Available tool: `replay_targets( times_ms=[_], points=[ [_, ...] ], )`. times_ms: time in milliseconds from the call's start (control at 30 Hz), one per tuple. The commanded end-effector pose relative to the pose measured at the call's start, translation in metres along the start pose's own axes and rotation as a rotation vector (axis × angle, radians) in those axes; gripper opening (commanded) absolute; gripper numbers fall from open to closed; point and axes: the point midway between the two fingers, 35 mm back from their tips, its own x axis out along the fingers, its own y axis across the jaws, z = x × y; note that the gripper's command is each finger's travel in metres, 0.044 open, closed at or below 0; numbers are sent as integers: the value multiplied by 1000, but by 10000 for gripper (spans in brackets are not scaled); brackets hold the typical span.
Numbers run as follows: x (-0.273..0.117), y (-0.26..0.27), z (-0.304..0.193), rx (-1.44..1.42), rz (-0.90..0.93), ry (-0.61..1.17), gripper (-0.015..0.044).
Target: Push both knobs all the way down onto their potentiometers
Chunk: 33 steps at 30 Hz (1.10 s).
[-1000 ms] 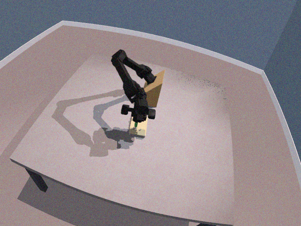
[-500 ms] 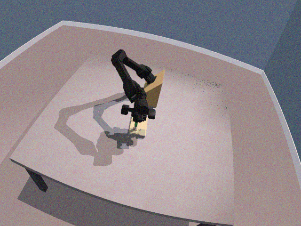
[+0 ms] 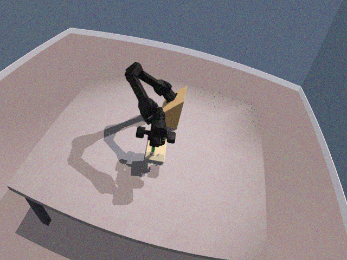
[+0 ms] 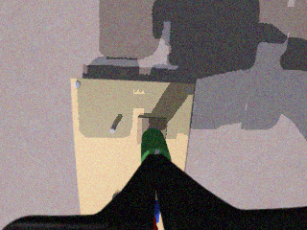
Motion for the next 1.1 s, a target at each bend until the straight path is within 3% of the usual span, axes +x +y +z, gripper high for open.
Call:
replay_targets(
  times_ms=[0,1067],
  points=[
    [23,-4,0,27,-6,32,0],
    [29,-4,0,27,-7,32,0]
  ],
)
